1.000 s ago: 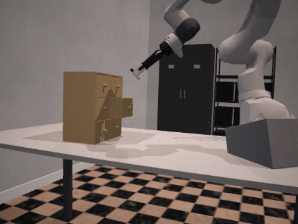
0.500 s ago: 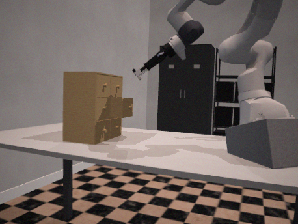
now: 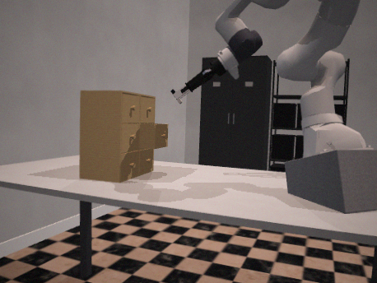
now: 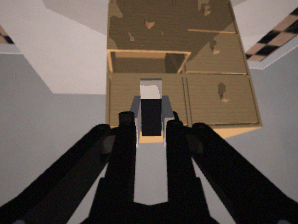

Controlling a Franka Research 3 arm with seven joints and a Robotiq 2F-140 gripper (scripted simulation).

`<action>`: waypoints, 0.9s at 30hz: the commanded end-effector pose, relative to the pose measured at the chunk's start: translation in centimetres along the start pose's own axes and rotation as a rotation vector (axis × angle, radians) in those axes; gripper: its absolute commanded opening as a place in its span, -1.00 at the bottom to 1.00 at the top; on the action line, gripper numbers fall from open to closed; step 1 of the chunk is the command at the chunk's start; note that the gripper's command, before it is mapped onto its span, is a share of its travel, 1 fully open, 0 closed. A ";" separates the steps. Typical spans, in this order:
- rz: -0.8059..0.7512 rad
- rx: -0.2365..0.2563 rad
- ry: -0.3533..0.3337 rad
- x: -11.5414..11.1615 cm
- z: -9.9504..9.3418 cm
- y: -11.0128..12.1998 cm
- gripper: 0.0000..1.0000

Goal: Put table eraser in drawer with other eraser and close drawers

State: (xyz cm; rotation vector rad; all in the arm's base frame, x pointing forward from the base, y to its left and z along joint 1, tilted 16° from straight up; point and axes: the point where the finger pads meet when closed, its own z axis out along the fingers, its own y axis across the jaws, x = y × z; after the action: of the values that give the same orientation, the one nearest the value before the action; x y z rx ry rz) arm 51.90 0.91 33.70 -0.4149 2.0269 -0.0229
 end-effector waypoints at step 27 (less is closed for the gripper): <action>0.007 0.074 -0.018 4.1 -0.9 -0.9 -0.77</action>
State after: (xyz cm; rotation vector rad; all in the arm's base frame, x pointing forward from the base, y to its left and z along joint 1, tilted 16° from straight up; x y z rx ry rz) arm 50.62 -0.46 32.18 -0.3773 2.0021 -0.0613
